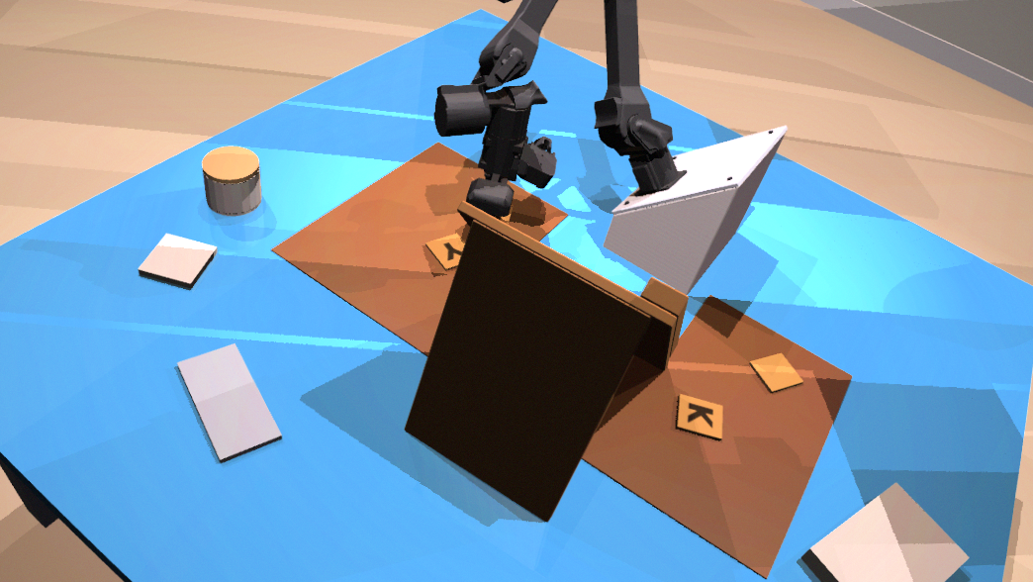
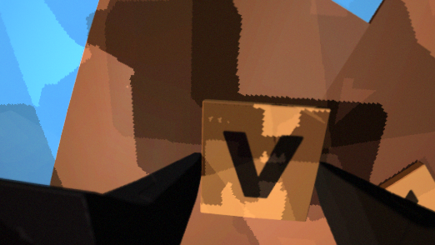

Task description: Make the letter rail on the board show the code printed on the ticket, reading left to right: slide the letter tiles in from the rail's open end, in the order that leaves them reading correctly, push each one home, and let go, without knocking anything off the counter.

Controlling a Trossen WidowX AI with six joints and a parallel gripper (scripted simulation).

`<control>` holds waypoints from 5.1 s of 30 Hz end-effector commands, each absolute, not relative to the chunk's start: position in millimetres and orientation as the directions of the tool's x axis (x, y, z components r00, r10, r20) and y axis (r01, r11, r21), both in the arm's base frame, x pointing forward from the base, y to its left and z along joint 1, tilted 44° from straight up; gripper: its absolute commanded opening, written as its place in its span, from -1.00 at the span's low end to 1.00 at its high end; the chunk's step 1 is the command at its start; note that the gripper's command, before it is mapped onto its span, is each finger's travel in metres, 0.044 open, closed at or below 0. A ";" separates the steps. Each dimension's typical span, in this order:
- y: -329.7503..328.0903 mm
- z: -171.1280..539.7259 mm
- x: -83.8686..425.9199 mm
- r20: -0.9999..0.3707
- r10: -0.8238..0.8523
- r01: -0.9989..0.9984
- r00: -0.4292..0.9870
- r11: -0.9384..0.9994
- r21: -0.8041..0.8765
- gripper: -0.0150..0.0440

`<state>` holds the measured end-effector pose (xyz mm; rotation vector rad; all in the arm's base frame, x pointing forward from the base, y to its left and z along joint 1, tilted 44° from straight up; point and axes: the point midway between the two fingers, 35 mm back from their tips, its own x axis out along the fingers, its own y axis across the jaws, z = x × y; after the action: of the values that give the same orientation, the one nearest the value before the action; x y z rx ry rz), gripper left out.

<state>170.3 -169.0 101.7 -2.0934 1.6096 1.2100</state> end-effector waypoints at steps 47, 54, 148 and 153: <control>-136.9 118.3 223.7 -0.700 -0.650 -0.953 0.294 -0.147 -0.264 -0.49; -126.0 125.9 245.3 -0.680 -0.622 -0.883 0.389 -0.041 -0.468 -0.49; -38.4 188.5 340.4 -0.456 -0.340 -0.088 0.822 0.716 -0.692 -0.49; -38.4 188.5 340.4 -0.456 -0.340 -0.088 0.822 0.716 -0.692 -0.49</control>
<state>339.2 -39.5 186.5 -0.7763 0.6110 -0.1526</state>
